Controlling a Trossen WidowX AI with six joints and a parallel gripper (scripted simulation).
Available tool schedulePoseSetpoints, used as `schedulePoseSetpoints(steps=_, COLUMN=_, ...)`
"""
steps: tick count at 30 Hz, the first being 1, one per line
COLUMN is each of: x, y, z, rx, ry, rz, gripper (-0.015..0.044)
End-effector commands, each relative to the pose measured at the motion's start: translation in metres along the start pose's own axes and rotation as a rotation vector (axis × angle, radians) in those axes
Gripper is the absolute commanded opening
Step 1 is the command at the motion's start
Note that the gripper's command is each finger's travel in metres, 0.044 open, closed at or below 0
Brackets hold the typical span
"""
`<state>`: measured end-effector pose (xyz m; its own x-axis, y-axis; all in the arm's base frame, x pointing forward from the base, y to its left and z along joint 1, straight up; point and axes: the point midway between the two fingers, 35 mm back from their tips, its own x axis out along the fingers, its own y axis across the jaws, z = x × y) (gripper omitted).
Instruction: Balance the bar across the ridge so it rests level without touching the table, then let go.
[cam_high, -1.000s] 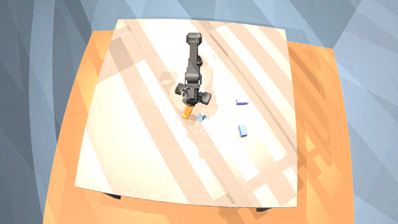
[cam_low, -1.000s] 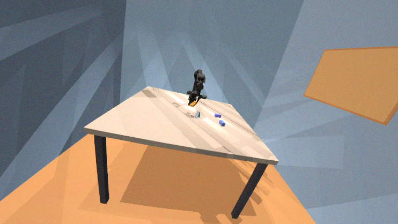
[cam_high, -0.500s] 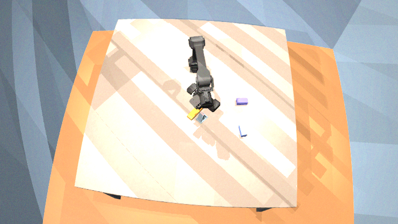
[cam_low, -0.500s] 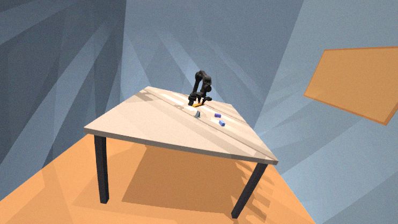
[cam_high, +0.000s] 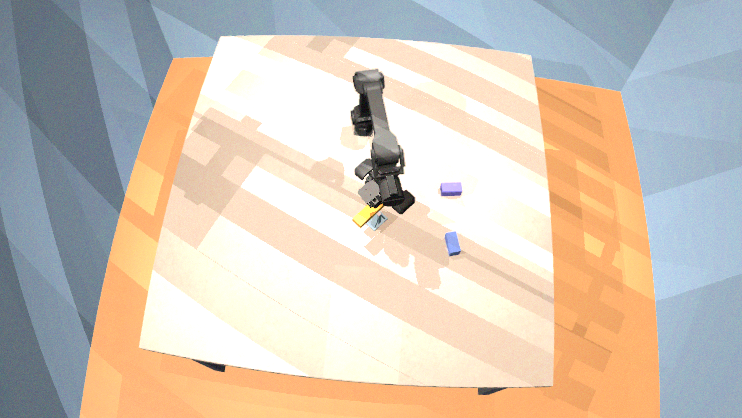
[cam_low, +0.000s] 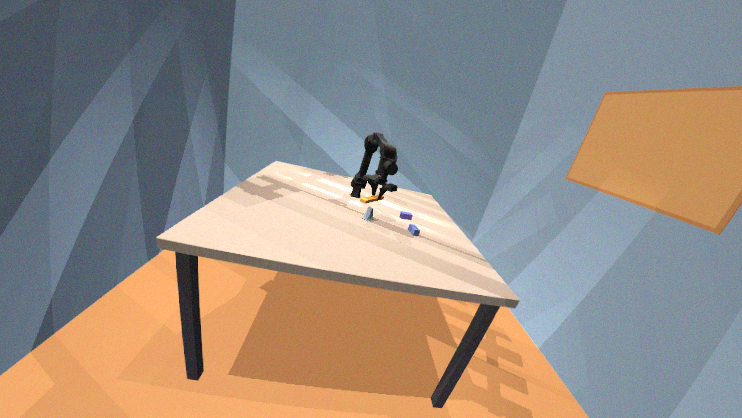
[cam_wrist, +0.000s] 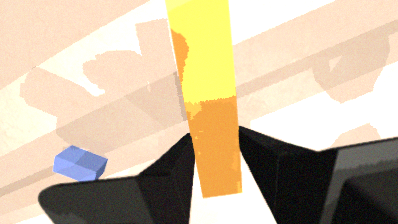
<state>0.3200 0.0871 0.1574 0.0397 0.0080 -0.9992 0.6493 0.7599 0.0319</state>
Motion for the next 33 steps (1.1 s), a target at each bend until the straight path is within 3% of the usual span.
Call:
schedulePoseSetpoints(steps=1, x=0.007, y=0.000, z=-0.001, rx=0.004, ry=0.005, rz=-0.003, gripper=0.0000)
schedulePoseSetpoints(steps=17, x=0.032, y=0.000, z=-0.001, rx=0.006, ry=0.005, rz=-0.003, gripper=0.0000)
schedulePoseSetpoints(steps=33, x=0.032, y=0.000, z=-0.001, rx=0.006, ry=0.005, rz=-0.003, gripper=0.0000)
